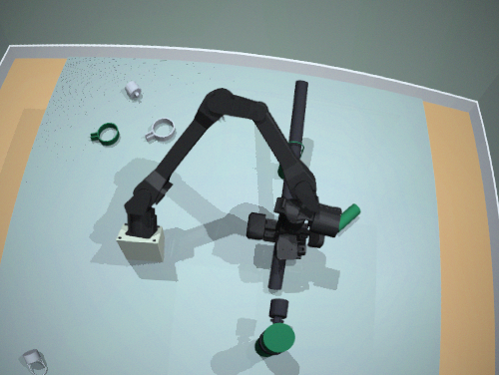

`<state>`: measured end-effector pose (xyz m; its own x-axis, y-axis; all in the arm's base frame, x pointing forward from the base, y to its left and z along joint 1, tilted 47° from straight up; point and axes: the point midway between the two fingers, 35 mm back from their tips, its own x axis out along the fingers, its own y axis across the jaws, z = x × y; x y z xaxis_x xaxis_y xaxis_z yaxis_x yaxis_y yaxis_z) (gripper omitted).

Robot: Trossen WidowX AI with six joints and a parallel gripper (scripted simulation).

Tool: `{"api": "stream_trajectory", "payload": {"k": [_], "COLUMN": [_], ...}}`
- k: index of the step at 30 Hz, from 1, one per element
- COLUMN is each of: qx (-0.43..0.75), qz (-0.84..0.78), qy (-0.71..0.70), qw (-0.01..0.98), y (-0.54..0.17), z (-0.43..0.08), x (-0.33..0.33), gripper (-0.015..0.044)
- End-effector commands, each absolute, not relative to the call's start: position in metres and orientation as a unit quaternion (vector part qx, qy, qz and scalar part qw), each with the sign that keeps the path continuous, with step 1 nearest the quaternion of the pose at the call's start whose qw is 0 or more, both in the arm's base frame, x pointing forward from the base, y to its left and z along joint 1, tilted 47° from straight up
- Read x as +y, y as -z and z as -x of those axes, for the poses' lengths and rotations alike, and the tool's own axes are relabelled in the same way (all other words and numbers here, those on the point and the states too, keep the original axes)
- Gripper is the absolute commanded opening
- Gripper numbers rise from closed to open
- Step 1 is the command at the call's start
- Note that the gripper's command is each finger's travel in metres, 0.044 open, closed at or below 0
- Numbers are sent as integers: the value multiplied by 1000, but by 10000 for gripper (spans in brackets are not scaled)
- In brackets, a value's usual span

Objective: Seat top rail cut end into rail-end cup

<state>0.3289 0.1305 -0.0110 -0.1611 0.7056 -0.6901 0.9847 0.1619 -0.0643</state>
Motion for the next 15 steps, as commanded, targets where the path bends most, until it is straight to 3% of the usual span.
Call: {"api": "stream_trajectory", "payload": {"k": [1, 3, 15], "qx": [714, 714, 680], "qz": [-593, -593, -560], "qy": [262, 262, 324], "qw": [264, 264, 345], "y": [10, 8, -8], "z": [-330, -330, -342], "x": [130, 127, 78], "gripper": [52, 0, 0]}}
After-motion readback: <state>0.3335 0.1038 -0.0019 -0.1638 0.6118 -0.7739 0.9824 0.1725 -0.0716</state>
